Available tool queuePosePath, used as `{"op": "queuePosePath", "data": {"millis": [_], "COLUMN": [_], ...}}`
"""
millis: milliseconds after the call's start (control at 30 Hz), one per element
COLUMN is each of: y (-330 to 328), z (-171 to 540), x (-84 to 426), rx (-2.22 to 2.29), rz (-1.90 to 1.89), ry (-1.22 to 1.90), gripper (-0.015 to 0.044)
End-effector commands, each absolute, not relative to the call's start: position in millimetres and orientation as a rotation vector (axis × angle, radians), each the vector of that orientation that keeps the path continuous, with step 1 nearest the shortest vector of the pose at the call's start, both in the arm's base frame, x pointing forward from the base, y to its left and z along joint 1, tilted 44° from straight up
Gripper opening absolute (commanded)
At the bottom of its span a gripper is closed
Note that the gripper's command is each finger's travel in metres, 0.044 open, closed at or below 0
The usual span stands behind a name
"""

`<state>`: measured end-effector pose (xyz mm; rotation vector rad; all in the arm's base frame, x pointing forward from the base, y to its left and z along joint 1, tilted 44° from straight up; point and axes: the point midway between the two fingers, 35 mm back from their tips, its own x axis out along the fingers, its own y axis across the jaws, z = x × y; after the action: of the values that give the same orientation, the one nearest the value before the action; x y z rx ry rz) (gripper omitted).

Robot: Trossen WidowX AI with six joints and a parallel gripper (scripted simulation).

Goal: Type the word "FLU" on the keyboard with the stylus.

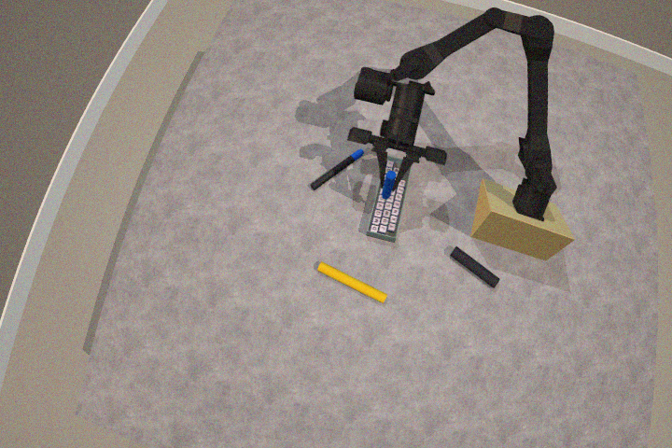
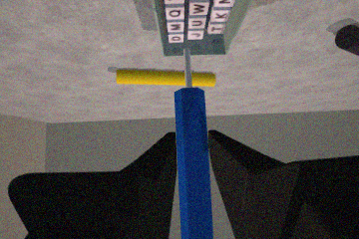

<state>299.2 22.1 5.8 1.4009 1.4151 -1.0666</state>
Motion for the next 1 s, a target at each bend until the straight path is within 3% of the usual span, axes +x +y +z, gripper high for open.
{"op": "queuePosePath", "data": {"millis": [0, 633, 733, 967], "y": [42, 28, 27, 26], "z": [-12, -27, -29, -30], "x": [288, 287, 287, 287], "rx": [1.407, 1.406, 1.406, 1.406], "rz": [-1.075, -1.076, -1.076, -1.076], "ry": [1.426, 1.426, 1.426, 1.426], "gripper": [0.0000, 0.0000, 0.0079, 0.0081]}}
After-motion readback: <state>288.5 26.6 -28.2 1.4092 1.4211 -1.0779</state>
